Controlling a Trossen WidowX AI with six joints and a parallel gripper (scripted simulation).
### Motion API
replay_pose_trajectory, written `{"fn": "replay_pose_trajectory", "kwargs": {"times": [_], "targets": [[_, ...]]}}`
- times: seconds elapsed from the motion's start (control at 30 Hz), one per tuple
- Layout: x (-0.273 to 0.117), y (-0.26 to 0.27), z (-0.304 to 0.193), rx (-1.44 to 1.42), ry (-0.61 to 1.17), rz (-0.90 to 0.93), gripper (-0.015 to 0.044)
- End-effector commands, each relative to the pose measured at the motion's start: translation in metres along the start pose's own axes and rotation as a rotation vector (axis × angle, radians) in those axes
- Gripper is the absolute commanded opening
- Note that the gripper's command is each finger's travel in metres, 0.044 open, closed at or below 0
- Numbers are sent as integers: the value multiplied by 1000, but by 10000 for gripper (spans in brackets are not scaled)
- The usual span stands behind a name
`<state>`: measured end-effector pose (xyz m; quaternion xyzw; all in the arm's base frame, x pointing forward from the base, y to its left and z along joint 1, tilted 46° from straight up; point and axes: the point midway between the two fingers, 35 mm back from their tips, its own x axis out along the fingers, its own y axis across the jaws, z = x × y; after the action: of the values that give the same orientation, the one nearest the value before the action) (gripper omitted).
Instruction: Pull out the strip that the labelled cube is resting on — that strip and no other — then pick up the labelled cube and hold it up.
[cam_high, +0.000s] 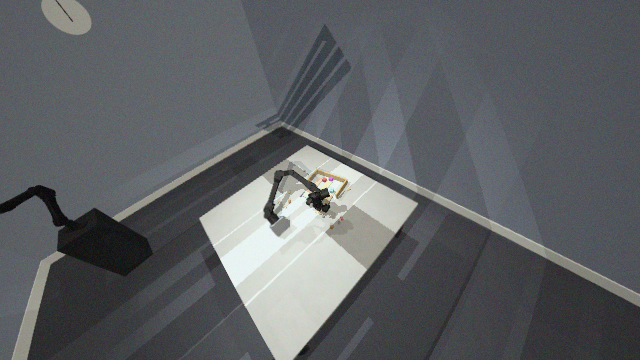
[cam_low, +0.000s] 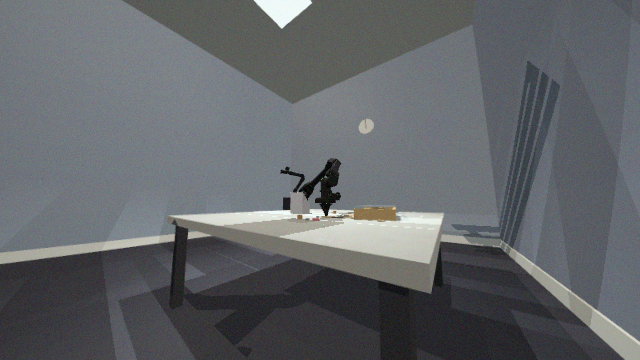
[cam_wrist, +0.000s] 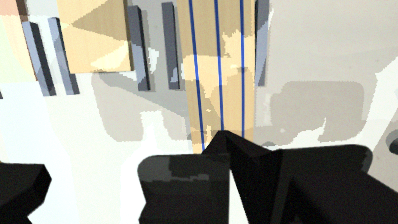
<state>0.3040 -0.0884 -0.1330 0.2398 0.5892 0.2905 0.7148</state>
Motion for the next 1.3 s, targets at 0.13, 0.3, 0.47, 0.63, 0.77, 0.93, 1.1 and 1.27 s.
{"fn": "replay_pose_trajectory", "kwargs": {"times": [0.13,0.3,0.47,0.63,0.77,0.93,1.1,1.27], "targets": [[6,2,-20,6,26,6,0],[6,2,-28,6,26,6,0],[6,3,-36,6,27,6,0],[5,3,-44,6,27,6,0],[5,3,-50,6,27,6,0],[5,3,-57,7,27,6,0],[5,3,-65,7,28,5,0],[5,3,-73,7,28,5,0]]}}
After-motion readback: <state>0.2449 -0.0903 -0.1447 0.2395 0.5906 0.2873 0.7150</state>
